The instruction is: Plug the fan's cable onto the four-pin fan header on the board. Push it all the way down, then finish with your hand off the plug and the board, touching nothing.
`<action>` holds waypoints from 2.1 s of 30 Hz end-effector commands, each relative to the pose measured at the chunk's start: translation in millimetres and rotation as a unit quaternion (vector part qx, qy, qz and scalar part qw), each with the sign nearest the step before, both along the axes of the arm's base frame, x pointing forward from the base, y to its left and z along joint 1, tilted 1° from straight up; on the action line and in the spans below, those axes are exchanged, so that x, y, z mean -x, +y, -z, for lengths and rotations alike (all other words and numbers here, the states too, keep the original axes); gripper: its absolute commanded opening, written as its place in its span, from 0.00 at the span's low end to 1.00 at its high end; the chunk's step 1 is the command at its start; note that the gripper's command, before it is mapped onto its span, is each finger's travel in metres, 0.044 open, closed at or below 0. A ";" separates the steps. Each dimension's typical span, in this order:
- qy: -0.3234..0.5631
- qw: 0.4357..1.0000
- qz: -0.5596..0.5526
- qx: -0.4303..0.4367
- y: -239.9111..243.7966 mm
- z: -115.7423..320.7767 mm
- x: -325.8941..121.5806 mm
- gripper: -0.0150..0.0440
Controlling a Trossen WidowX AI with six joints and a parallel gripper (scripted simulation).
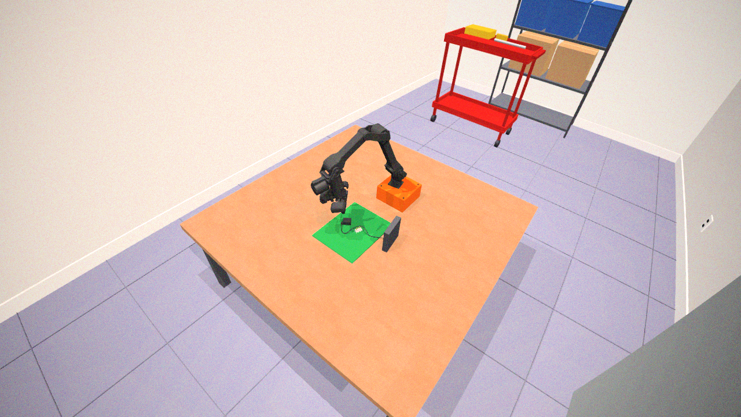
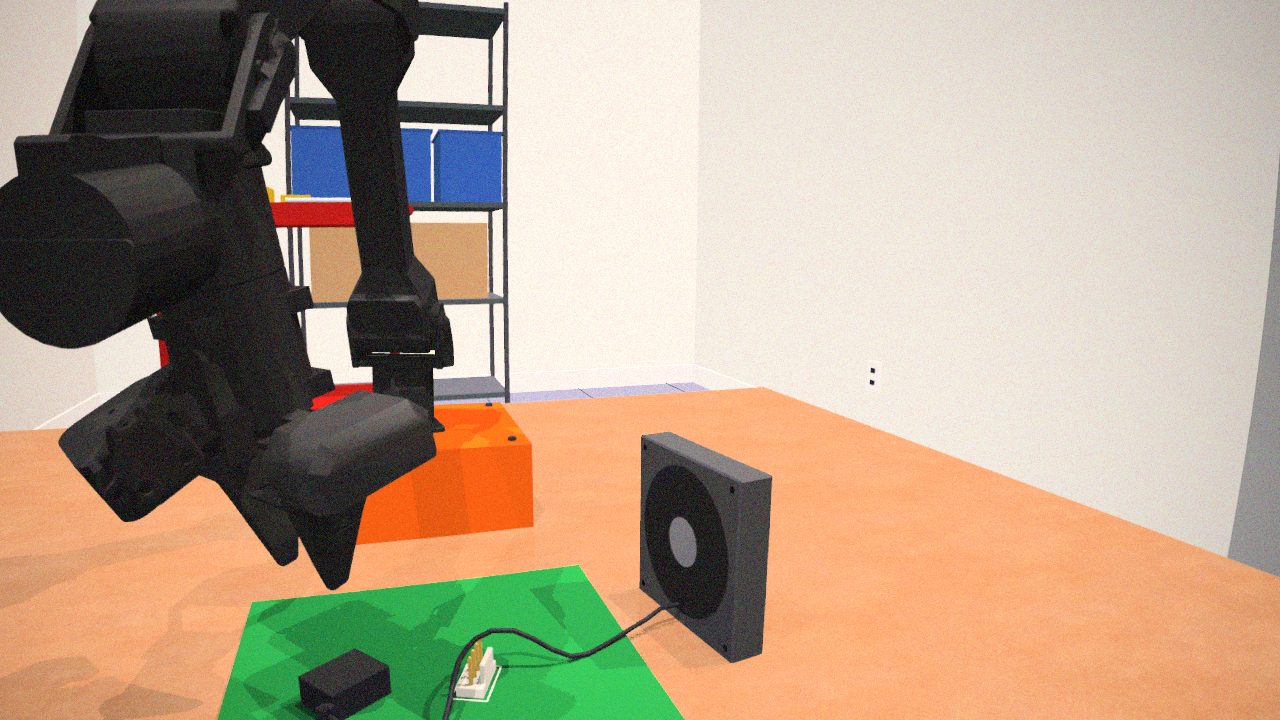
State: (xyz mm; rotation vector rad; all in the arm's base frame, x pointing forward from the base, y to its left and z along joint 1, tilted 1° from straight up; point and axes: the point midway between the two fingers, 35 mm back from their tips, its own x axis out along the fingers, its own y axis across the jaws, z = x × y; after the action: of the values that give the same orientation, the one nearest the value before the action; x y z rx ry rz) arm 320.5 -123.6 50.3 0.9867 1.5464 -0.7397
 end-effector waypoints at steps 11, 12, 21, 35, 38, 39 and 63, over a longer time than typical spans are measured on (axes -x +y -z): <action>0.009 1.000 -0.004 -0.008 3.1 43.7 1.7 0.61; 0.009 1.000 -0.004 -0.008 3.1 45.3 1.6 0.61; 0.009 1.000 -0.004 -0.008 3.1 59.9 0.7 0.61; 0.009 1.000 -0.004 -0.008 3.4 78.4 0.5 0.61; 0.009 1.000 -0.004 -0.008 3.4 78.4 0.5 0.61; 0.009 1.000 -0.004 -0.008 3.4 78.4 0.5 0.61; 0.009 1.000 -0.003 -0.005 1.5 48.6 -0.5 0.25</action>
State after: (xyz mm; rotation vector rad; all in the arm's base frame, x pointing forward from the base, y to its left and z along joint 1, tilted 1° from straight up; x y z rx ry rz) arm 319.9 -121.4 -9.6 0.9846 1.5741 -0.7409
